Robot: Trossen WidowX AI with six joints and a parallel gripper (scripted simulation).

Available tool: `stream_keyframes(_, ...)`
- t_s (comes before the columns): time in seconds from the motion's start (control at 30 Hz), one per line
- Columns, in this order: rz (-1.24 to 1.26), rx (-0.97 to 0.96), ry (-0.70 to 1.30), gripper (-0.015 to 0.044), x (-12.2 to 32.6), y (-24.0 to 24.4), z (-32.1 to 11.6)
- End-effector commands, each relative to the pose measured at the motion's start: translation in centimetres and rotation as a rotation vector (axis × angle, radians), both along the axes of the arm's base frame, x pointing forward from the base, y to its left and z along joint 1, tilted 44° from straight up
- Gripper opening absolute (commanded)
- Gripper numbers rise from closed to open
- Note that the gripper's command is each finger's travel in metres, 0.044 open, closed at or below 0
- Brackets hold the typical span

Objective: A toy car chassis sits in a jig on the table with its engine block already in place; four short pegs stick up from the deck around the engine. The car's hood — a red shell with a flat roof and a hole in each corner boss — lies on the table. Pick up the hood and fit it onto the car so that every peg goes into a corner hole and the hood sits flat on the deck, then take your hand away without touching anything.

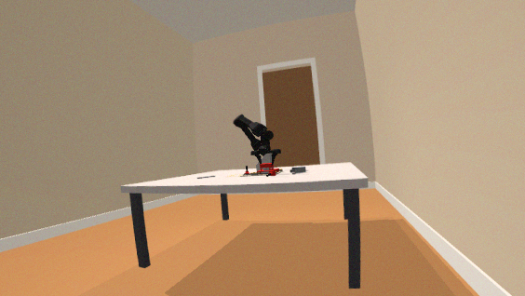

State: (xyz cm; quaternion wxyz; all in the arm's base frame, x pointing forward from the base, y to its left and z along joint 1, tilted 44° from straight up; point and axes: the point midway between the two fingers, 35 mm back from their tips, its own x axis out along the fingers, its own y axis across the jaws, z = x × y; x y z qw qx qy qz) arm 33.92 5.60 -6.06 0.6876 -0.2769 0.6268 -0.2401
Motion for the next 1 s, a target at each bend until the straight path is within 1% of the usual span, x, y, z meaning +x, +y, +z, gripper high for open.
stream_keyframes(0.0, -0.003, 0.004, -0.004, 0.0000, 0.09, 0.08, 0.09)
stream_keyframes(0.97, 0.005, 0.002, -0.007, 0.0000, -0.04, -0.13, -0.07)
